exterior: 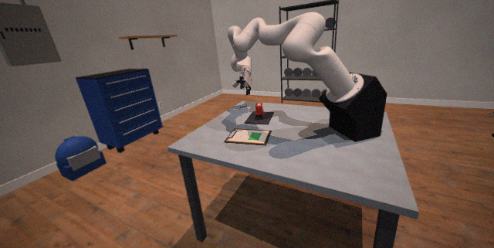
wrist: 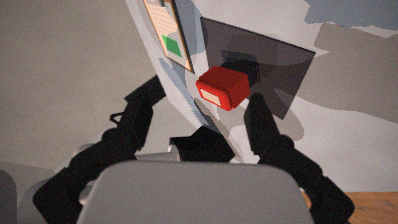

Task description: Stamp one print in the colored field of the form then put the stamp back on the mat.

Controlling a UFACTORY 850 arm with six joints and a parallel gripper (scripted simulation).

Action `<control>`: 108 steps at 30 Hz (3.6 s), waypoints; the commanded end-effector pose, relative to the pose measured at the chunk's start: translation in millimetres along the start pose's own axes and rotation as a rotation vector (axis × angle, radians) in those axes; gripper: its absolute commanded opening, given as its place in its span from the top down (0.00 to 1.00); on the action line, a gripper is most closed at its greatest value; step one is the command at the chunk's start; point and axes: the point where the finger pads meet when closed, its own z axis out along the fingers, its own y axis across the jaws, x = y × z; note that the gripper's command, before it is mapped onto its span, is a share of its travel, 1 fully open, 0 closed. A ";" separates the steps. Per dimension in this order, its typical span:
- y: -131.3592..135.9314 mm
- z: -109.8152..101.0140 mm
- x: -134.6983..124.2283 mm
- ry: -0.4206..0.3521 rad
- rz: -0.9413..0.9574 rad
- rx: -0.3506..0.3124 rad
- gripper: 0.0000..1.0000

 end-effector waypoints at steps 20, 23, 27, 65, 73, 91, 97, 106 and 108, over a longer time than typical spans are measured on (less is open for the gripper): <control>-0.7 -0.8 0.8 0.002 -0.001 -0.002 0.00; -1.5 0.8 3.3 0.011 0.002 -0.008 0.00; -4.4 6.2 11.9 0.044 0.014 -0.032 0.00; -25.6 81.0 -69.2 0.699 0.903 -0.526 0.00; -22.3 88.9 -112.9 0.723 1.059 -0.527 0.00; -21.9 90.9 -123.2 0.728 1.095 -0.527 0.00; -49.8 64.8 -133.1 0.727 1.094 -0.528 0.00; -57.1 58.2 -136.5 0.726 1.094 -0.530 0.00; -57.8 59.2 -136.3 0.729 1.100 -0.528 0.00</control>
